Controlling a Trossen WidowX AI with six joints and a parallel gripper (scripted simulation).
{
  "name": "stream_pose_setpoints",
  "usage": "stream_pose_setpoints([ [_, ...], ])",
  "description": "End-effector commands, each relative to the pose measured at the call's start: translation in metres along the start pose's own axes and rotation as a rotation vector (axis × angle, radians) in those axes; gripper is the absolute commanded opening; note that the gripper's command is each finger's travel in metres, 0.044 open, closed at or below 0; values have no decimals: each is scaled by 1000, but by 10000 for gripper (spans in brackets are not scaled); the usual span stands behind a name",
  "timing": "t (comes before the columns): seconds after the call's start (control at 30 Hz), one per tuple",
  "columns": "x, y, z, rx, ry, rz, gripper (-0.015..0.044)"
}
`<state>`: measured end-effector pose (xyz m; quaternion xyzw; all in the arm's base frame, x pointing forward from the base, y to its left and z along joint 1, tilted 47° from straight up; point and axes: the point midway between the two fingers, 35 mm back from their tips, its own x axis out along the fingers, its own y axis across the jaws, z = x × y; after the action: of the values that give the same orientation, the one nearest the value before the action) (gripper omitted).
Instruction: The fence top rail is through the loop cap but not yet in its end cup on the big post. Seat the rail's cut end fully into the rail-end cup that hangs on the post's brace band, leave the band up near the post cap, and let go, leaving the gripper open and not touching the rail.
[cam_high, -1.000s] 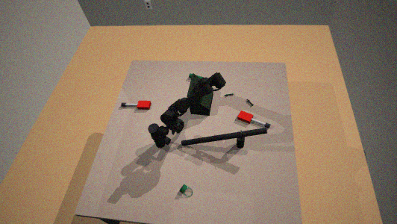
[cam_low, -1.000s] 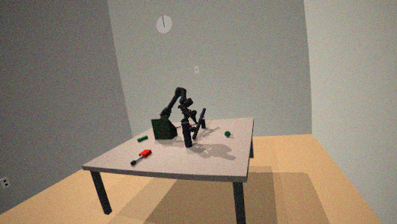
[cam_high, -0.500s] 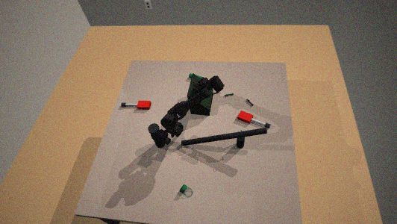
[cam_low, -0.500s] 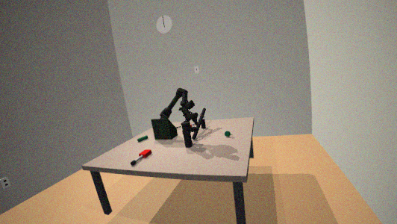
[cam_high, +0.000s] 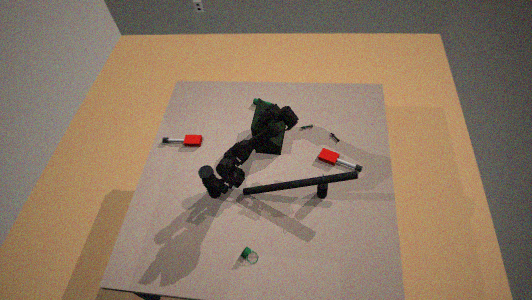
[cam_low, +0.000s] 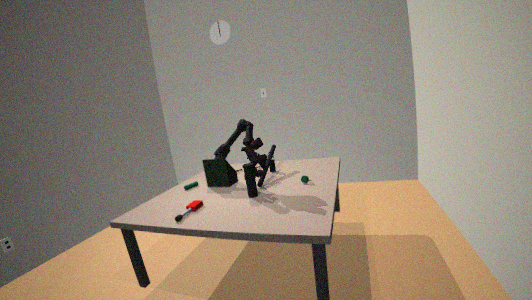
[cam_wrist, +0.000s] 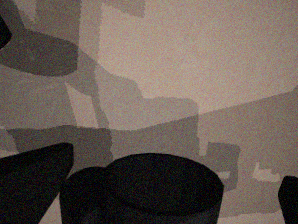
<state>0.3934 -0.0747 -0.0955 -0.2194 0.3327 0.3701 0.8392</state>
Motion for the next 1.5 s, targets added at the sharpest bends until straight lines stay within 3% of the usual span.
stream_pose_setpoints([
  [0.0,10,2,-2,5,5,5,440],
  [0.2,14,3,-2,5,5,5,440],
  [0.63,14,3,-2,5,5,5,99],
  [0.73,14,3,-2,5,5,5,79],
  [0.83,13,5,-2,-15,-7,5,0],
  [1.47,8,15,-3,-126,-71,5,0],
])
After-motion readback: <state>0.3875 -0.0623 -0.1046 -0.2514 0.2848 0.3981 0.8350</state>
